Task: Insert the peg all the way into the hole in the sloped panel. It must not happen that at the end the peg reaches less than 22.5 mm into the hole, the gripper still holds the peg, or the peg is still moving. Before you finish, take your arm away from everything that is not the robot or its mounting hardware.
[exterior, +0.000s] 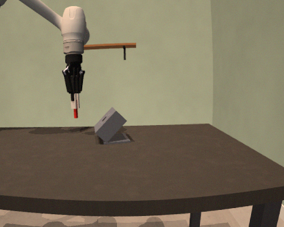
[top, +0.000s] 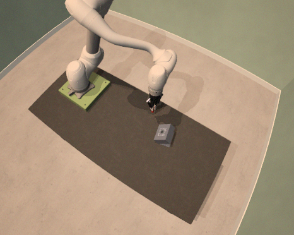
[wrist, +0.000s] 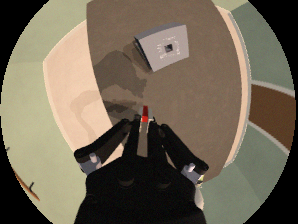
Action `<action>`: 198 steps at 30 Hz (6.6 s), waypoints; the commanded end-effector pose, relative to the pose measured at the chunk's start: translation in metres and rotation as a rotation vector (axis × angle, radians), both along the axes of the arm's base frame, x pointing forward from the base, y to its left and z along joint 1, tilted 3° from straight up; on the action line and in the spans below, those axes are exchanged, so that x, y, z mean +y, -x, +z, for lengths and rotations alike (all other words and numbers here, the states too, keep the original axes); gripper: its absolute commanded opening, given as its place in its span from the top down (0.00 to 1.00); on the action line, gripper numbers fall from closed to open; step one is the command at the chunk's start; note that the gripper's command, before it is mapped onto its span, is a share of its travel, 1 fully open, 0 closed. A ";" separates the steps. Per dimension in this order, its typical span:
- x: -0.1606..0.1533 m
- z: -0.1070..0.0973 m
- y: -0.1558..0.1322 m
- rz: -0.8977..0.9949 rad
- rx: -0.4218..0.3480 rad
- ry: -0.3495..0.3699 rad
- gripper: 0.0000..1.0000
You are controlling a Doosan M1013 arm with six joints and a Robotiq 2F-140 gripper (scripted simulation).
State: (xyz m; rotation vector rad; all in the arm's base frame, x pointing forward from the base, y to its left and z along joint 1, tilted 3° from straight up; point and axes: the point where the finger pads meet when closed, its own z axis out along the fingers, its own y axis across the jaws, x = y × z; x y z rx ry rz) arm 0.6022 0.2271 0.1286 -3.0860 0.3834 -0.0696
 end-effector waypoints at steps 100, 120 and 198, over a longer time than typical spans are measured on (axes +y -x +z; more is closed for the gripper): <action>-0.038 0.045 -0.047 -1.678 0.058 -0.860 1.00; -0.086 0.052 -0.054 -2.044 0.094 -1.016 1.00; -0.102 0.003 -0.101 -2.279 0.121 -1.114 1.00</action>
